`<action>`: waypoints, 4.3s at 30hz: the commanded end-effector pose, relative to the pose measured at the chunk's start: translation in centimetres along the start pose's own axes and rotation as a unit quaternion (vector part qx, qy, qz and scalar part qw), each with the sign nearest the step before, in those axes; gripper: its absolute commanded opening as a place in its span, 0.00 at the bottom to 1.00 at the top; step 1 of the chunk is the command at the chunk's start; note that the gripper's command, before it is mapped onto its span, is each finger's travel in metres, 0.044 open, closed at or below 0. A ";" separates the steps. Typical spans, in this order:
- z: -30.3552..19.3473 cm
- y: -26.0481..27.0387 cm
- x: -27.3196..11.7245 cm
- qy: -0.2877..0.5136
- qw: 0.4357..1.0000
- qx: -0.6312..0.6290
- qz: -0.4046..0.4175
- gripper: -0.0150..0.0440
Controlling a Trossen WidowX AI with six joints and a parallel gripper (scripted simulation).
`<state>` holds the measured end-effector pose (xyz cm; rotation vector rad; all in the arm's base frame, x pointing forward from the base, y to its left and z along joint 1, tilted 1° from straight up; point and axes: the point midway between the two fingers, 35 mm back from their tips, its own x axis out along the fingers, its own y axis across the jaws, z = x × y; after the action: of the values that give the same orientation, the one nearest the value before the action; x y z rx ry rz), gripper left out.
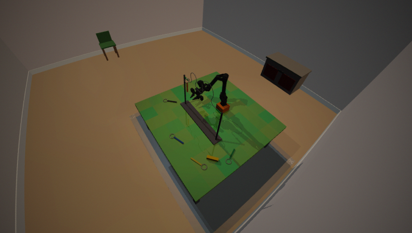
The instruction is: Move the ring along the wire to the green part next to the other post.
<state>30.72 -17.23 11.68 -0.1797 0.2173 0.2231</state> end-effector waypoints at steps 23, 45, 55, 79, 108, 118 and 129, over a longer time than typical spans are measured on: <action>2.8 -4.4 -7.2 -0.121 0.987 0.067 -0.084 0.53; 6.8 -5.3 -4.0 -0.123 0.987 0.066 -0.084 0.53; 7.2 -5.7 -2.6 -0.124 0.986 0.066 -0.084 0.53; 8.2 -6.2 1.1 -0.126 0.986 0.066 -0.085 0.53; 8.4 -6.2 1.6 -0.127 0.986 0.067 -0.083 0.35; 8.4 -6.2 1.6 -0.127 0.986 0.067 -0.083 0.00; 9.7 -6.3 1.3 -0.127 0.986 0.065 -0.080 0.00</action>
<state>35.38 -21.17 20.48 -0.0223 -0.0276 0.0639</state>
